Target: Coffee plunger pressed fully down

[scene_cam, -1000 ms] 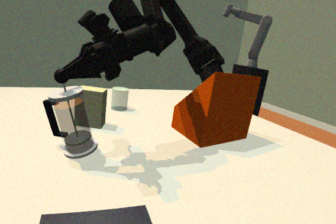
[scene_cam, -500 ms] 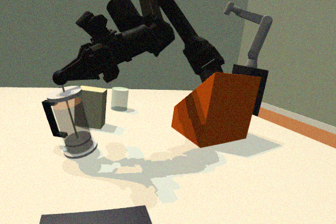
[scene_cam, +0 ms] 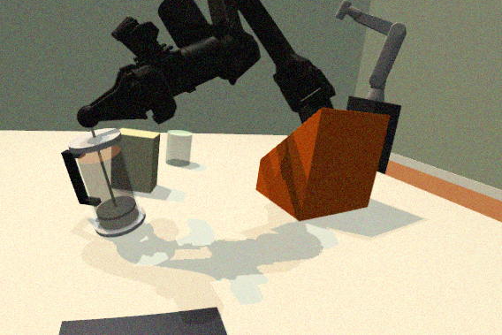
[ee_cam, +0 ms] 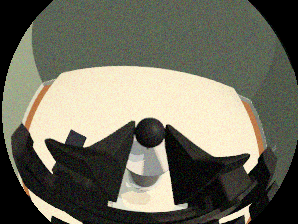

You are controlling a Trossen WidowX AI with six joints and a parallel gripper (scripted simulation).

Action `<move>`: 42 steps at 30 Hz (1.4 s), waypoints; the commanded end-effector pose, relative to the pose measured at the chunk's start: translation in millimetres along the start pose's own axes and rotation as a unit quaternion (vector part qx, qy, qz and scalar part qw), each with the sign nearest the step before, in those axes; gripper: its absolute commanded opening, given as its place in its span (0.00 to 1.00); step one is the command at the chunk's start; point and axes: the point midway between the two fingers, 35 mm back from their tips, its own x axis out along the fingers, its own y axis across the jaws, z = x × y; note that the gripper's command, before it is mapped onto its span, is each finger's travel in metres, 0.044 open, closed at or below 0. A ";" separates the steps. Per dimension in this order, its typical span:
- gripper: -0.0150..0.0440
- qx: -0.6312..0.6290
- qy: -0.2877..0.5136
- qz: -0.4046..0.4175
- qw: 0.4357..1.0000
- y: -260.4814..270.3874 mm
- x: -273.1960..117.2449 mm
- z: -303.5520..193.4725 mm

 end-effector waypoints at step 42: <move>1.00 -0.003 0.007 0.001 1.000 -5.2 -83.7 41.4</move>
